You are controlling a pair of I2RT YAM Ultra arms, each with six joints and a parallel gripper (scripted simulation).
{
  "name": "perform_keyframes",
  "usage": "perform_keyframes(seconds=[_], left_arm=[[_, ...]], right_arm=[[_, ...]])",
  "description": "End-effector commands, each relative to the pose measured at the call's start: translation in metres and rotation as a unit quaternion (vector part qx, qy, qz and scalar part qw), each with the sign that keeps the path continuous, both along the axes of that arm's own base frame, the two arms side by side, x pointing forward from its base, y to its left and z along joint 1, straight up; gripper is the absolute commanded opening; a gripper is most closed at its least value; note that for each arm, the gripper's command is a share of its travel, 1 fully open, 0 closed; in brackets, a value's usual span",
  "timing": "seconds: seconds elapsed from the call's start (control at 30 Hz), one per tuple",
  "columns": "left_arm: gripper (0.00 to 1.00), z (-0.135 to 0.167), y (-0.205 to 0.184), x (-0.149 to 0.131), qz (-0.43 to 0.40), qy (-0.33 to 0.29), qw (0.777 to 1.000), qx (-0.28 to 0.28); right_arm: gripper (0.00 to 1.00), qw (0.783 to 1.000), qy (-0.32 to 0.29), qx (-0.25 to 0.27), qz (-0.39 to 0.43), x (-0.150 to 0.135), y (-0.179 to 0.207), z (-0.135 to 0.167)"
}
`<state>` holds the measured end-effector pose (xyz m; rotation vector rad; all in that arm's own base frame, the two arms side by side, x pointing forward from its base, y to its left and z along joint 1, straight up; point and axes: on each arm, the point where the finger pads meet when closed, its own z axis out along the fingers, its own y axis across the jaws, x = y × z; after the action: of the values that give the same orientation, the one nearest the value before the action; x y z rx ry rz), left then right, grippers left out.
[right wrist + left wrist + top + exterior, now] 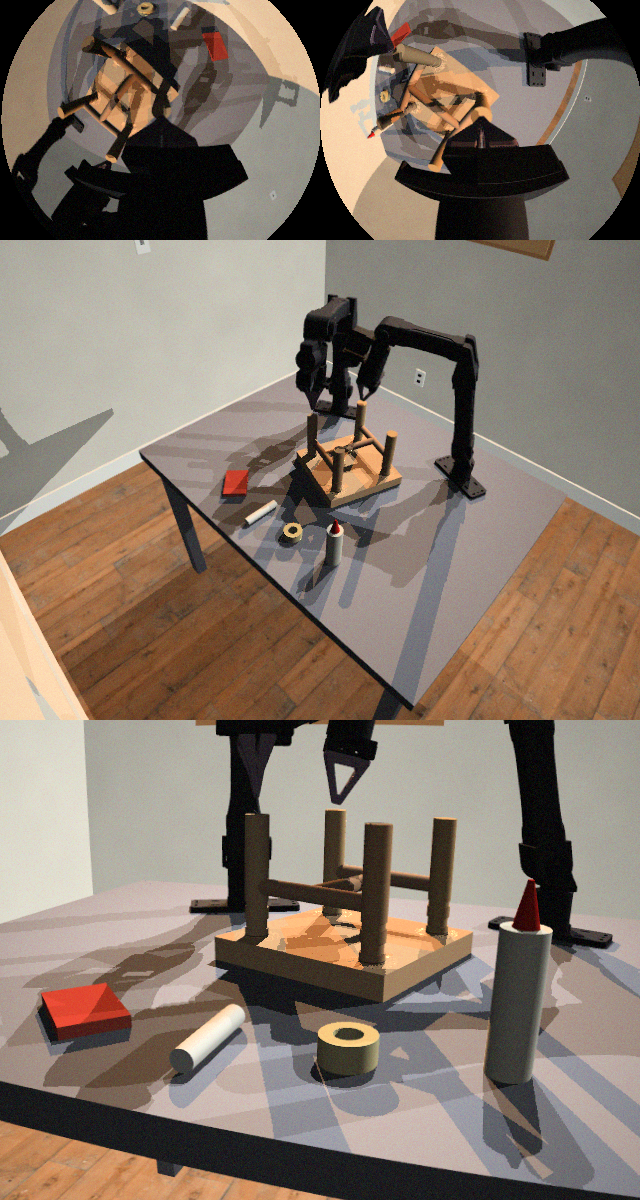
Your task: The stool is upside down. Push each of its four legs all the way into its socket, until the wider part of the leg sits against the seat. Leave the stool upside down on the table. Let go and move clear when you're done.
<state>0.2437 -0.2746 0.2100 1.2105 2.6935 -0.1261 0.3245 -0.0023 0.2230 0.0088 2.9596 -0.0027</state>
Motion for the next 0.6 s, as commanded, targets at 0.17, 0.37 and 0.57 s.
perform_keyframes(seconds=[0.17,0.37,0.57], left_arm=[[0.00,0.011,0.002,0.002,0.001,-0.019,1.000,-0.017],[0.00,0.012,0.002,0.002,0.001,-0.020,1.000,-0.017],[0.00,0.012,0.002,0.002,0.001,-0.020,1.000,-0.017]], right_arm=[[0.00,1.000,-0.024,0.001,0.003,0.004,0.002,0.000],[0.00,1.000,-0.021,0.003,0.003,0.003,0.003,-0.011],[0.00,1.000,-0.019,0.003,0.002,0.004,0.003,-0.012]])
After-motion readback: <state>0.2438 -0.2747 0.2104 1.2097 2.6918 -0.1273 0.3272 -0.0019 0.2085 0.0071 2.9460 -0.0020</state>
